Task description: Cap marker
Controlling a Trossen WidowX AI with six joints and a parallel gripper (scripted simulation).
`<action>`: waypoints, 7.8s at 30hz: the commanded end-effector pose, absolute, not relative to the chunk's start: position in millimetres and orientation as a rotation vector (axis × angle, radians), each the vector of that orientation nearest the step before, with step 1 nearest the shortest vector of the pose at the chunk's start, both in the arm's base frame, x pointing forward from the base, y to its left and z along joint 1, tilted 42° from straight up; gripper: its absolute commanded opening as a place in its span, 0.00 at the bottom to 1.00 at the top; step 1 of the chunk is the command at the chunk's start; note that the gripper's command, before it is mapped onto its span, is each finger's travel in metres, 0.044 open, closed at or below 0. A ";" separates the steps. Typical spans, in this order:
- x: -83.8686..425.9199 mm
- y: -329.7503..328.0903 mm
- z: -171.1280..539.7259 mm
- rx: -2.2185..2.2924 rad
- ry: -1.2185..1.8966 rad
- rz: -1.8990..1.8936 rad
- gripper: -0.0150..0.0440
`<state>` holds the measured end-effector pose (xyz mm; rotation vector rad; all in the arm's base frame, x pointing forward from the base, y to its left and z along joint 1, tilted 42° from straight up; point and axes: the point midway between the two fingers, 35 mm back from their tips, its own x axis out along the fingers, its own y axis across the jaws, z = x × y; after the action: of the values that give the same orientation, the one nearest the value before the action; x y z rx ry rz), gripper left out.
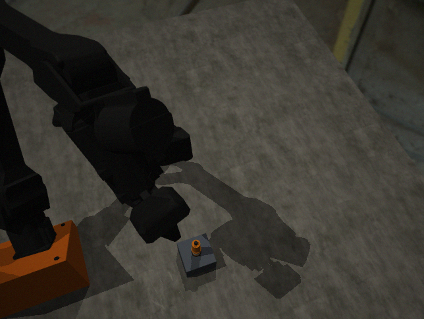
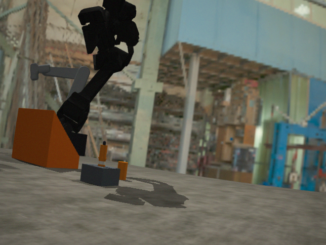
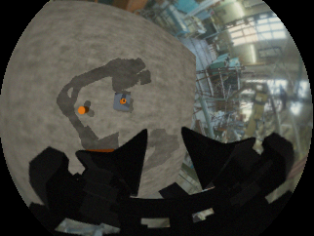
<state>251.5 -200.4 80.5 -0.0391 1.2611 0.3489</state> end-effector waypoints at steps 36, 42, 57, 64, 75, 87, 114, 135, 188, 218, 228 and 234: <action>232.0 60.5 33.2 -0.234 1.044 1.279 0.65; 232.0 66.9 25.7 -0.234 1.044 1.278 0.65; 230.3 83.1 8.2 -0.233 1.044 1.278 0.65; 228.6 90.9 0.5 -0.232 1.042 1.280 0.65; 228.6 92.6 -0.9 -0.232 1.042 1.280 0.43; 235.8 84.2 4.2 -0.219 1.036 1.241 0.25; 233.9 51.0 43.2 -0.234 1.044 1.279 0.25; 270.4 -2.4 26.1 -0.242 1.050 1.264 0.25; 294.2 -70.7 -32.2 -0.242 1.045 1.274 0.25; 290.8 -49.3 -55.2 -0.241 1.044 1.275 0.25; 291.1 -50.1 -54.8 -0.246 1.043 1.276 0.43; 291.1 -50.1 -54.8 -0.246 1.043 1.276 0.70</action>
<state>290.9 -50.0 -54.8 -0.2449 1.0435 1.2763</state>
